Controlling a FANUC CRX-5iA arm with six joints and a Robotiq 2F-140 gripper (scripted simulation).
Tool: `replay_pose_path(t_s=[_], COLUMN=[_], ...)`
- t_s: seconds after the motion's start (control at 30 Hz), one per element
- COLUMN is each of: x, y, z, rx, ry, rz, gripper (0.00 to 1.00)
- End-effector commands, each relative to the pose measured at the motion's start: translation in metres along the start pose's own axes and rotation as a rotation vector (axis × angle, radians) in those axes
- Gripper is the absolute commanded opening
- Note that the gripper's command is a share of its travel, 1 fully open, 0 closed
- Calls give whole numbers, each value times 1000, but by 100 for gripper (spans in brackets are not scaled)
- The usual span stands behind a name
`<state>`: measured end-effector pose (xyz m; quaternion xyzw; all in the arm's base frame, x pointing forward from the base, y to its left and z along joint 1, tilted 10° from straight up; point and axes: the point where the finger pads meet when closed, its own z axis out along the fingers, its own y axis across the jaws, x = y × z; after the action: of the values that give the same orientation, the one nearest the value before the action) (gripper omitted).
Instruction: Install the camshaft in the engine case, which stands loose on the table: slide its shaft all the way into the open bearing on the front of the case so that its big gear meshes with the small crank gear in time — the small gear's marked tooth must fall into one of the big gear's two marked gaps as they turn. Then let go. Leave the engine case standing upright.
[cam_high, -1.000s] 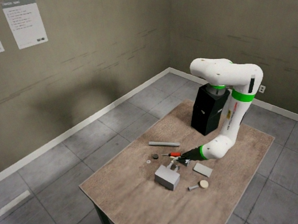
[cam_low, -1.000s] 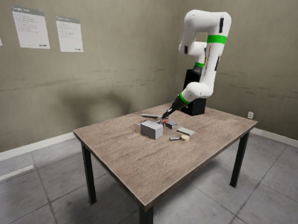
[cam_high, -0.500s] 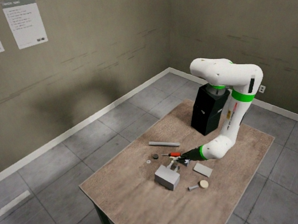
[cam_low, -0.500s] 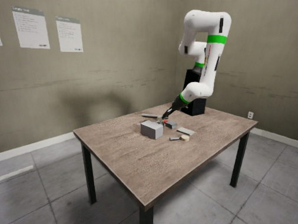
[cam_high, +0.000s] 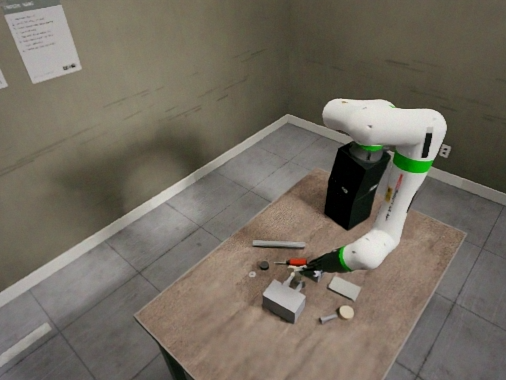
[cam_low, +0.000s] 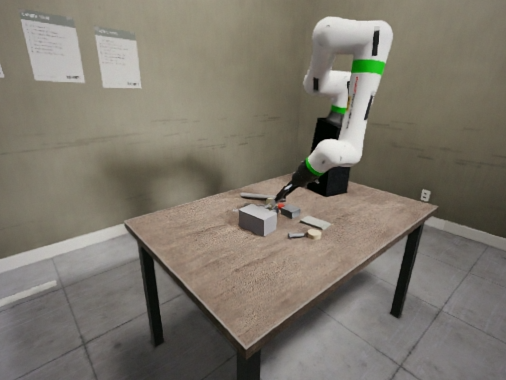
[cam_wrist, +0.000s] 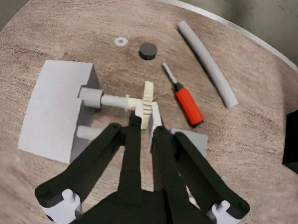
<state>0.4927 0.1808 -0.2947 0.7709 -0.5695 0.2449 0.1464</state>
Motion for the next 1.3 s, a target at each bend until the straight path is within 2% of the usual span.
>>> replay_pose_path(t_s=[0.0, 1.27], x=[0, 0], y=[-1, -11], z=[-1, -1], rx=[1, 1], ry=[0, 0], rz=[1, 1], gripper=[14, 14])
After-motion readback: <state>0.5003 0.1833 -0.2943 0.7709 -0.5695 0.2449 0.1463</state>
